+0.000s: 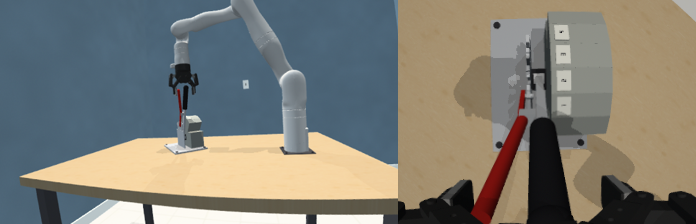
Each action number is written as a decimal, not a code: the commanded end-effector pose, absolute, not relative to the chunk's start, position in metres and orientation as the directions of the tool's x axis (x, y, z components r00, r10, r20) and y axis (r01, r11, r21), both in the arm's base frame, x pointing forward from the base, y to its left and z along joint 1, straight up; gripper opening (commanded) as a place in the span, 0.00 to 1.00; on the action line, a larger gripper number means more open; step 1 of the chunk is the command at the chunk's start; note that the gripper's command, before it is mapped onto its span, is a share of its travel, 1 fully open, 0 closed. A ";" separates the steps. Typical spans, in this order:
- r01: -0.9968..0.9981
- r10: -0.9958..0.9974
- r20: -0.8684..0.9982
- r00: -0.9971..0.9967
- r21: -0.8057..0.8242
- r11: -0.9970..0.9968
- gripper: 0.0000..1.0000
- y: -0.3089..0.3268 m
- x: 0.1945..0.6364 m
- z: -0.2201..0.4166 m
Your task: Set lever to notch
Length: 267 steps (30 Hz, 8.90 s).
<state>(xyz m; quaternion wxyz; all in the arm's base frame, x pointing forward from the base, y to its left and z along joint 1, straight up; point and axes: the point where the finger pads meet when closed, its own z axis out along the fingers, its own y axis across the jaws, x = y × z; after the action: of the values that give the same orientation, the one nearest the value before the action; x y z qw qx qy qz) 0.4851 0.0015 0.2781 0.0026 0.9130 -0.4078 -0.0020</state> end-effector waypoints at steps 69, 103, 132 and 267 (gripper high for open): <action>-0.745 -0.745 0.000 0.667 0.005 -0.667 0.00 0.002 0.485 0.279; -0.745 -0.745 0.000 0.667 0.005 -0.667 0.00 0.002 0.485 0.279; -0.745 -0.745 0.000 0.667 0.005 -0.667 0.00 -0.026 0.510 0.291; -0.745 -0.745 0.000 0.667 0.005 -0.667 0.98 -0.050 0.532 0.297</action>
<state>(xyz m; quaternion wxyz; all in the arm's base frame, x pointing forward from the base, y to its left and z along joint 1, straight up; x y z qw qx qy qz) 0.5317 -0.0503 0.2958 0.0026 0.9130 -0.4078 -0.0023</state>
